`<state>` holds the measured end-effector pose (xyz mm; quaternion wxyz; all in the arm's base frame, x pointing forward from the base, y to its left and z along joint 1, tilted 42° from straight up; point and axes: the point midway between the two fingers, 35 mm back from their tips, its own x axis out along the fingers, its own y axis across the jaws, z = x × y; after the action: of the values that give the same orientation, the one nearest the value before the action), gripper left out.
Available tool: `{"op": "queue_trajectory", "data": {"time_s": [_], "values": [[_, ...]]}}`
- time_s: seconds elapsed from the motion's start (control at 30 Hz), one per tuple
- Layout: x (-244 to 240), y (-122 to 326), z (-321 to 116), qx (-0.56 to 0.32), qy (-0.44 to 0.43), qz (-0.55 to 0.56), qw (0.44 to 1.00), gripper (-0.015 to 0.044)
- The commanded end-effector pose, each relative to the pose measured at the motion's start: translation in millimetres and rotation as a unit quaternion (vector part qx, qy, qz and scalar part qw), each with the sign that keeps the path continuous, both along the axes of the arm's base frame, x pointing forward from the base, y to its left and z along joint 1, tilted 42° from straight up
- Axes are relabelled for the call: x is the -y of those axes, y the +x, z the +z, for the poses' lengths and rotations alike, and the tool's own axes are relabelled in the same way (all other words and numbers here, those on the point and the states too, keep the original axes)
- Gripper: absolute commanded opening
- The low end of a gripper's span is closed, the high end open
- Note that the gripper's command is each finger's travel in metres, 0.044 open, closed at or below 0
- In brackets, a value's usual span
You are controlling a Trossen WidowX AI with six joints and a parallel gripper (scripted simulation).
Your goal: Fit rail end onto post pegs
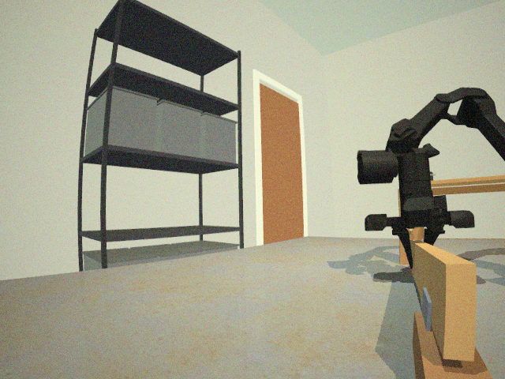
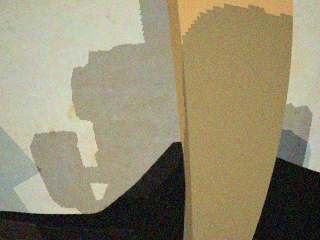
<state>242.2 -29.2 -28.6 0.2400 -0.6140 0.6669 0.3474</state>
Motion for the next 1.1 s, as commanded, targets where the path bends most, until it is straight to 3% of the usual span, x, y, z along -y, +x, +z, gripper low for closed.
{"op": "queue_trajectory", "data": {"time_s": [0.0, 1.07], "values": [[-5.0, 4.1, 3.0, 0.003, 0.004, 0.003, 1.000, 0.0000], [-15.5, 8.4, 14.6, 0.003, 0.004, 0.003, 1.000, 0.0000]]}}
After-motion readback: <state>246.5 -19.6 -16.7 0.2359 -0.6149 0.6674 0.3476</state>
